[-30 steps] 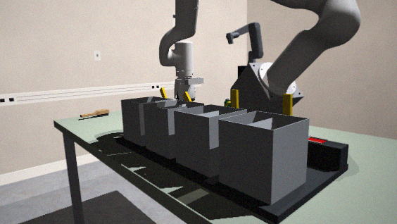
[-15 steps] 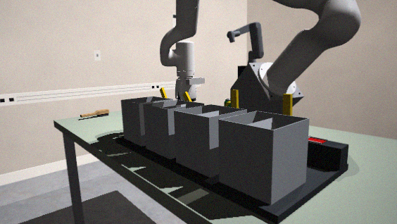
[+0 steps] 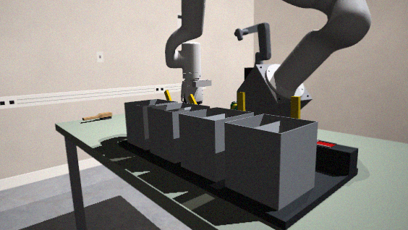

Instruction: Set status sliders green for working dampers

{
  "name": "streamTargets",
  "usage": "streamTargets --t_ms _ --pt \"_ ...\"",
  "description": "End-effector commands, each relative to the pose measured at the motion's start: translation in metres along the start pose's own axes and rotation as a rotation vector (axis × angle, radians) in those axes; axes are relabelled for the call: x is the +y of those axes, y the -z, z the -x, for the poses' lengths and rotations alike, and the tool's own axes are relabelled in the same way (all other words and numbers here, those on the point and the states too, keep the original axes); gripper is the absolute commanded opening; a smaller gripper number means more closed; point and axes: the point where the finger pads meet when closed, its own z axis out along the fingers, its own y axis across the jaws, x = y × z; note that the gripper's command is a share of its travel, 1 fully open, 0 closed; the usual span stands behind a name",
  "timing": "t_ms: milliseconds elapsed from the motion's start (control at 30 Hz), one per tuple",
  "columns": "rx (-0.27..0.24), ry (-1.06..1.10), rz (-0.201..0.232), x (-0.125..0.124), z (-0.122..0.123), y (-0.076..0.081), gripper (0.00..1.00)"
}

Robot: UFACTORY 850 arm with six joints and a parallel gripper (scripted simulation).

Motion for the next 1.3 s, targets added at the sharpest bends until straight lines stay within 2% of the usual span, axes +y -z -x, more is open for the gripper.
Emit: streamTargets --t_ms 0,1267 --pt "-0.001 0.001 0.001 0.0008 -0.0015 0.0009 0.0" --pt "-0.001 0.001 0.001 0.0008 -0.0105 0.0008 0.0"
